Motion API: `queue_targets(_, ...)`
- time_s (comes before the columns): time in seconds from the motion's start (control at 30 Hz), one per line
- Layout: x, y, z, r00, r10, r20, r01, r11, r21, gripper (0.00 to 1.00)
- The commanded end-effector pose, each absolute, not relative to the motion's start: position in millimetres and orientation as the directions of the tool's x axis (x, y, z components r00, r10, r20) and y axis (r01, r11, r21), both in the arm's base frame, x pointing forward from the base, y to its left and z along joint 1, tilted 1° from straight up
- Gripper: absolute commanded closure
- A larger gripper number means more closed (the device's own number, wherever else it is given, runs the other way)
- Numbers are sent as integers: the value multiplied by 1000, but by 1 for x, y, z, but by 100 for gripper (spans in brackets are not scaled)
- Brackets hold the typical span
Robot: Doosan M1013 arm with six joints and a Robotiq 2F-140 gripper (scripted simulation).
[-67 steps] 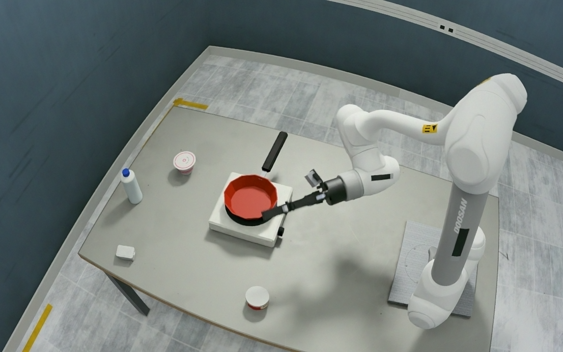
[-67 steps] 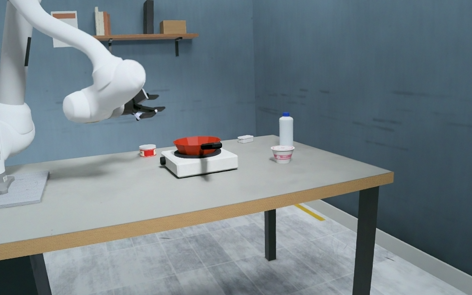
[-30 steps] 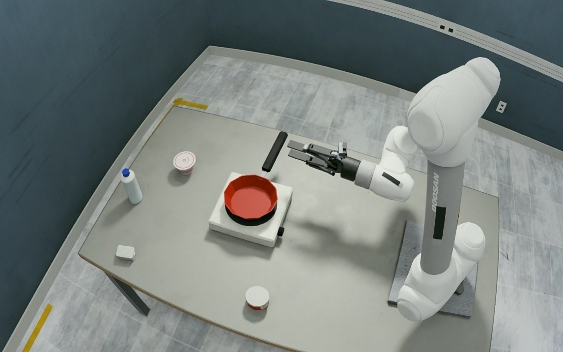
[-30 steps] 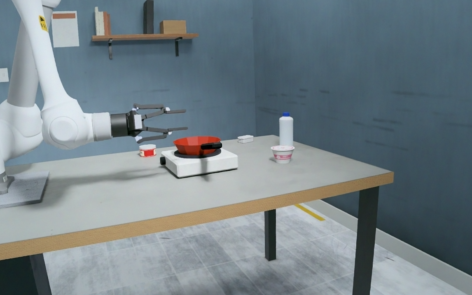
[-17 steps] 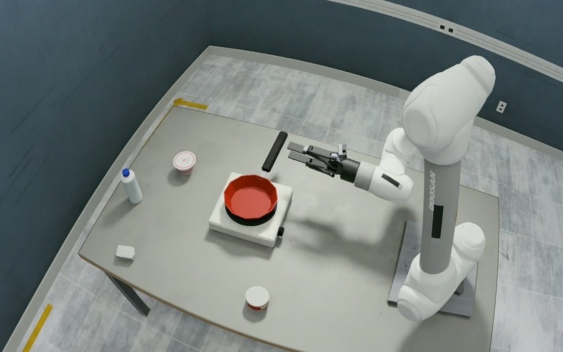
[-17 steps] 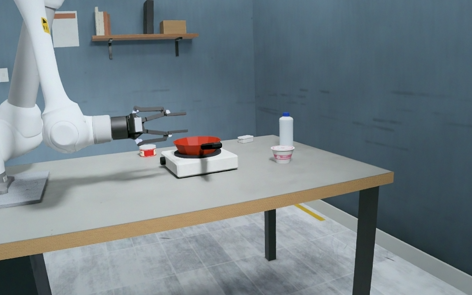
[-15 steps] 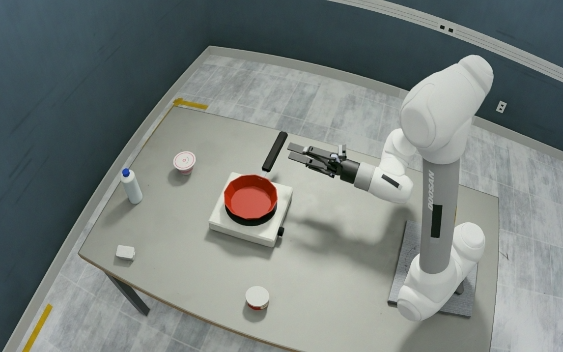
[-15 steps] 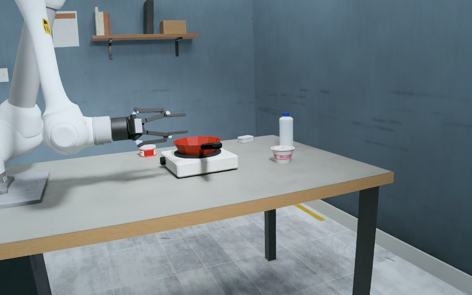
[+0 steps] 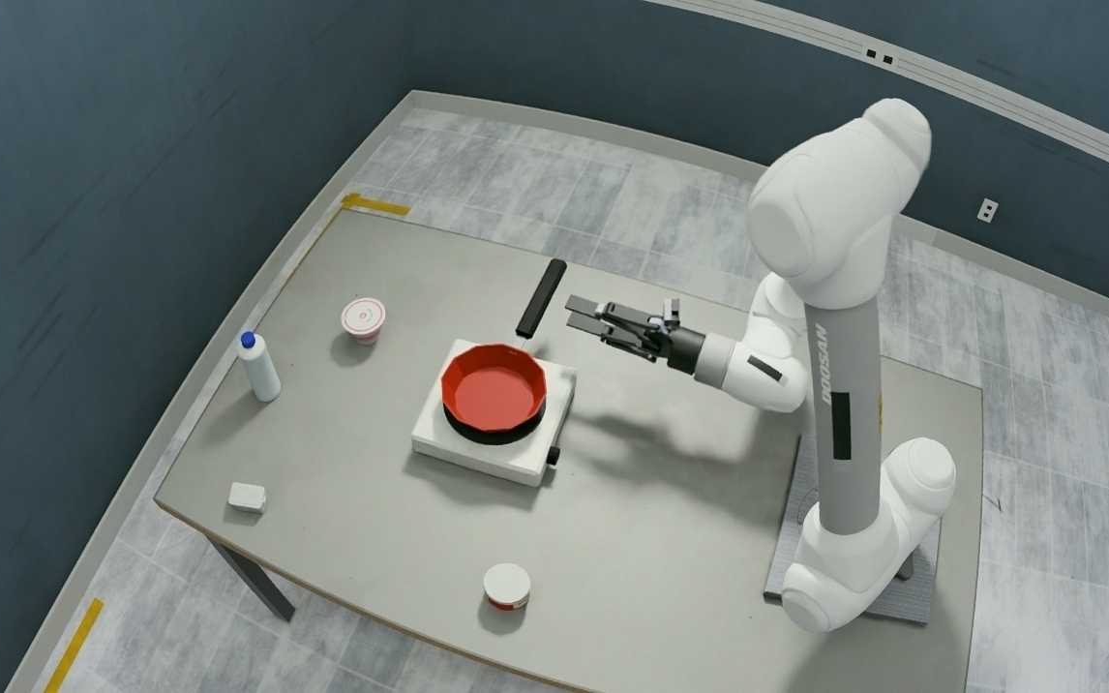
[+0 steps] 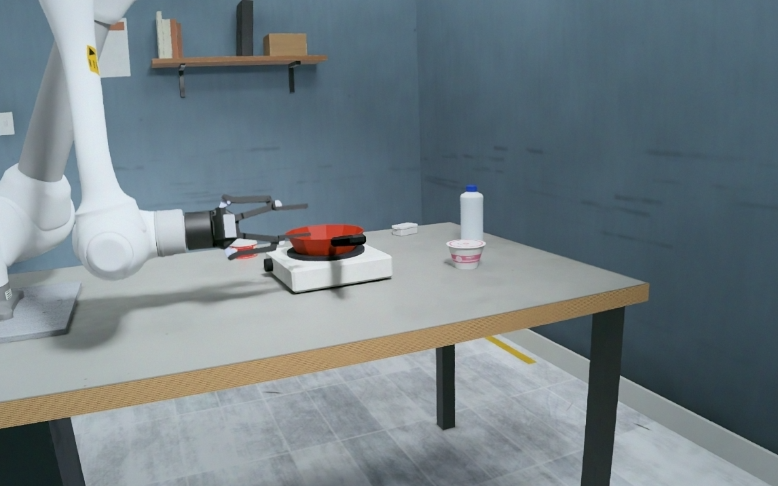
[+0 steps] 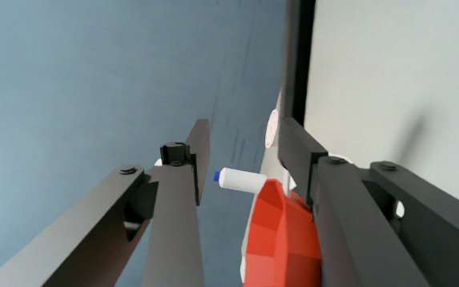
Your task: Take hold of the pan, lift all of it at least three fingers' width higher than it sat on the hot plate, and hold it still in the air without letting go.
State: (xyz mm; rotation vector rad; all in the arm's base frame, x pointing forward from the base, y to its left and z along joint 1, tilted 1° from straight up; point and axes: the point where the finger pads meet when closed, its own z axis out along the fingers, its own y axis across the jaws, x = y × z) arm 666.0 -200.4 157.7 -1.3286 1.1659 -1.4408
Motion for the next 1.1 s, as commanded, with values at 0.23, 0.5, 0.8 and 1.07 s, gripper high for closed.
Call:
queue_targets(0.23,667,-201,131,-91,-971,221,-11,-220,-975,59)
queue_targets(0.5,667,-201,114,-91,-971,221,-11,-220,-975,59)
queue_targets(0.8,667,-201,108,-91,-971,221,-11,-220,-975,59)
queue_targets(1.07,667,-201,108,-91,-971,221,-11,-220,-975,59)
